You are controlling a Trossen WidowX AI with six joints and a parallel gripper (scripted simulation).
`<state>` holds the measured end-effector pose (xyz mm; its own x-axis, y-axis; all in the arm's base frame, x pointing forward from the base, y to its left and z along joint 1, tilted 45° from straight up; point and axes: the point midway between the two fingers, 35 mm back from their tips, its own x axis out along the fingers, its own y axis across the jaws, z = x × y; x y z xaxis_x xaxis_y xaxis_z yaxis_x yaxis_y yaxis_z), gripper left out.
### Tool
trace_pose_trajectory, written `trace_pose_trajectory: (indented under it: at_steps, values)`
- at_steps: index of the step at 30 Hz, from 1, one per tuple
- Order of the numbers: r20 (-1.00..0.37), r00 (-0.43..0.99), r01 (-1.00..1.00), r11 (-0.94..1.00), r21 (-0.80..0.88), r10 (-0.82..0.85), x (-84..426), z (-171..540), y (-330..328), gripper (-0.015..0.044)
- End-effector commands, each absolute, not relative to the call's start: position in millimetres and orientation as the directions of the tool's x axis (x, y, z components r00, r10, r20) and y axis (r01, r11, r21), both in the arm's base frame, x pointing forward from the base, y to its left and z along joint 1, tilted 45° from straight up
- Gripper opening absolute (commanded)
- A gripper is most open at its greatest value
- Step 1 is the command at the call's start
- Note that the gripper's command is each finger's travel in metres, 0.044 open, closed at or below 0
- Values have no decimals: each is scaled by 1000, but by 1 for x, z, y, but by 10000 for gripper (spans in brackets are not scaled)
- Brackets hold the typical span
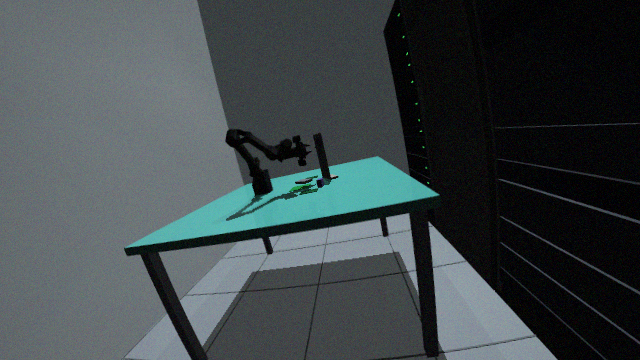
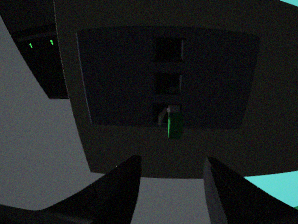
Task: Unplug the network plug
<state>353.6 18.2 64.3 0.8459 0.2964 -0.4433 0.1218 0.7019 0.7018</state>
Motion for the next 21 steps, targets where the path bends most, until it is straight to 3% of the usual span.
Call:
trace_pose_trajectory:
  at_steps: [1, 21]
  values:
    - [-443, 847, 124, 700, 704, 295, 359, 63, 19, 156]
    - [-440, 848, 122, 699, 704, 295, 381, 56, 22, 156]
